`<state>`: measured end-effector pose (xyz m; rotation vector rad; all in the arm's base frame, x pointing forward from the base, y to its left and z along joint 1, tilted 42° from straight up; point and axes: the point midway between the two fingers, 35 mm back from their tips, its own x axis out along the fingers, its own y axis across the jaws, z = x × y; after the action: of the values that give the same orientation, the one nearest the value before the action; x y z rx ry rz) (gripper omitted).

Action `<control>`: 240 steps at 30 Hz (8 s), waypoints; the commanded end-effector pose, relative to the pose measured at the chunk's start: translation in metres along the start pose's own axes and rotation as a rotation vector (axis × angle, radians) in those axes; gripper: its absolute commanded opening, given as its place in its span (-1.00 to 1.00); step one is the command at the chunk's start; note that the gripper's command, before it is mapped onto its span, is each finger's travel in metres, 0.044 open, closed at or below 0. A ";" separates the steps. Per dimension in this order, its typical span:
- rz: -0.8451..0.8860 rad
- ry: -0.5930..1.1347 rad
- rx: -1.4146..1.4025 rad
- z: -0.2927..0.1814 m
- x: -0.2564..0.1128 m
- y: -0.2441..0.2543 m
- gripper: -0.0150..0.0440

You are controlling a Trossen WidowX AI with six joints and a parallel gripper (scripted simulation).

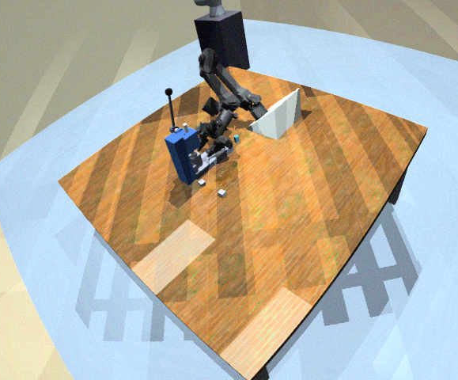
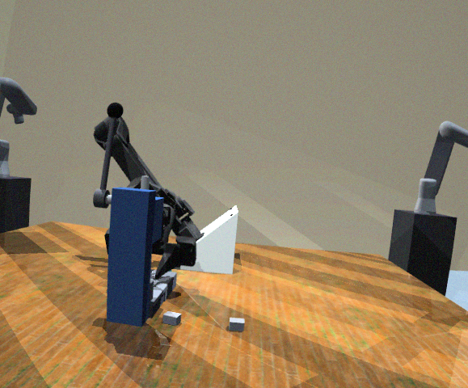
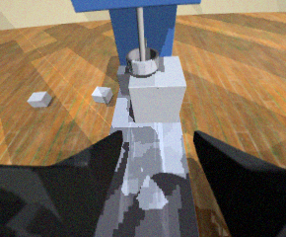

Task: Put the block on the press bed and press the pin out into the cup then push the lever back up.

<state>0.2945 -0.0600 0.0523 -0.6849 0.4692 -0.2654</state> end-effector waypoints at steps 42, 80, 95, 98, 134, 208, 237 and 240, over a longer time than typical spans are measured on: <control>0.011 0.009 0.000 0.043 -0.061 0.001 0.70; 0.009 0.255 -0.039 0.293 -0.167 -0.061 1.00; 0.008 0.267 -0.004 0.289 -0.147 -0.061 1.00; 0.009 0.269 -0.003 0.288 -0.143 -0.060 1.00; 0.006 0.262 -0.001 0.274 -0.091 -0.062 0.91; 0.006 0.264 -0.002 0.252 -0.112 -0.062 -0.49; 0.007 0.265 -0.003 0.240 -0.121 -0.062 -0.49; 0.007 0.265 -0.003 0.238 -0.122 -0.062 -0.49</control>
<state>0.3065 0.0711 0.2965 -0.6494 0.7198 -0.3511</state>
